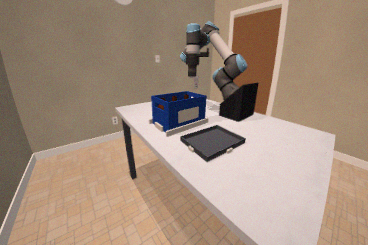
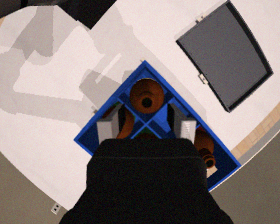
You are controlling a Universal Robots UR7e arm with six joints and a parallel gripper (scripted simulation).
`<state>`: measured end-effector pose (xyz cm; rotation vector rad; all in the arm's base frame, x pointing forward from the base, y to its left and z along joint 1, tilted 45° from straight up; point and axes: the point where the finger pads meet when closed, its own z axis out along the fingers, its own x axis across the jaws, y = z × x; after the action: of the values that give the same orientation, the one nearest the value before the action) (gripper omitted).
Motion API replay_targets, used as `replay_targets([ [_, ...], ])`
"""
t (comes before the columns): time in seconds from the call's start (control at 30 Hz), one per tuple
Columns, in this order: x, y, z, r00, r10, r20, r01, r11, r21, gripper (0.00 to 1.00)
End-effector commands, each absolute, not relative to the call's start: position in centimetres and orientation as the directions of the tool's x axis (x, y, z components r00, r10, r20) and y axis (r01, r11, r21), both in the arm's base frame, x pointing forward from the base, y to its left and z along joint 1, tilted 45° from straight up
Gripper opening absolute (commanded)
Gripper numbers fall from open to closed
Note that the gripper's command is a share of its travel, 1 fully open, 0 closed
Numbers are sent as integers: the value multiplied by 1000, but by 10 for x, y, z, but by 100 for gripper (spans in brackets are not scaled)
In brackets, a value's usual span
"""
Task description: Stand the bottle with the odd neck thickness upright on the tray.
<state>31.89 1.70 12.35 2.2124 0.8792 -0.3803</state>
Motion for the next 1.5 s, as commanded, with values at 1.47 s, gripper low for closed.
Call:
replay_targets([
  [1.47,319,-10,97,724,478,-497,689,-513,511,100],
])
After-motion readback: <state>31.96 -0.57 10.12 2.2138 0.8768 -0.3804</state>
